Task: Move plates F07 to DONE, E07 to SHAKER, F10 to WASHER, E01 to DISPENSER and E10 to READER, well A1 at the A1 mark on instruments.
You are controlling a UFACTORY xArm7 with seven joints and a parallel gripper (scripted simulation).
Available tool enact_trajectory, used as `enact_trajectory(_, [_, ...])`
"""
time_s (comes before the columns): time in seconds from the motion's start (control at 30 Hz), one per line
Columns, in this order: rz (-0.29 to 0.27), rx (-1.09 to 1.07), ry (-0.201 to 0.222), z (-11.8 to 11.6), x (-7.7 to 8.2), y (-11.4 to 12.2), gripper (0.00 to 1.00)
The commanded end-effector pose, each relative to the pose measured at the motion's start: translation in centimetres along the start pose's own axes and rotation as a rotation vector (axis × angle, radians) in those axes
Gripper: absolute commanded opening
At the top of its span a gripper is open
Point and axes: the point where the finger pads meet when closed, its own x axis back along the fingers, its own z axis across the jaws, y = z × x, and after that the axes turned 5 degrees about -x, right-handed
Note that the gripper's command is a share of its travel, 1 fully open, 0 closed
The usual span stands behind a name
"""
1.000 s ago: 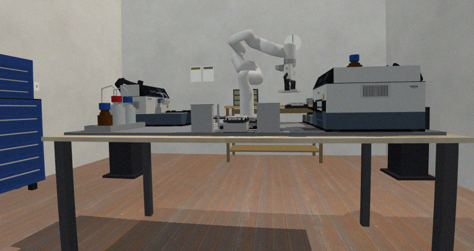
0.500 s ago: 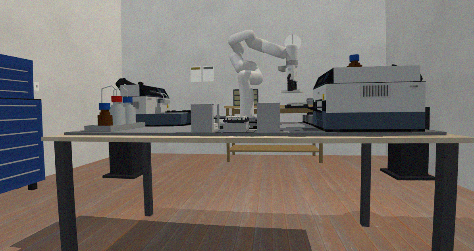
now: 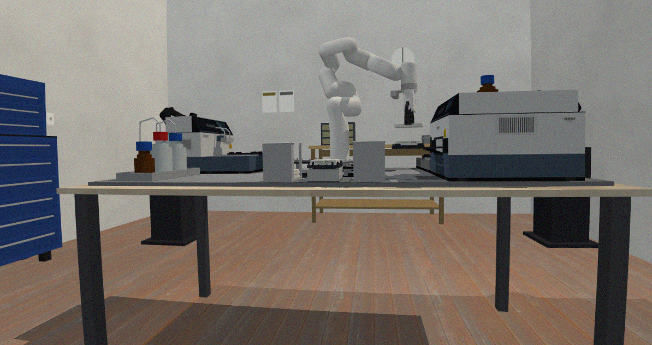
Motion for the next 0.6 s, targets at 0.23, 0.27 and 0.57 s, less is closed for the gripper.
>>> enact_trajectory(0.23, [-0.004,0.029,-0.001,1.3,0.1,2.5,0.0])
enact_trajectory(0.27, [-0.004,0.04,-0.001,1.5,0.1,2.8,0.0])
enact_trajectory(0.57, [-0.004,0.145,-0.001,2.6,0.1,5.6,0.0])
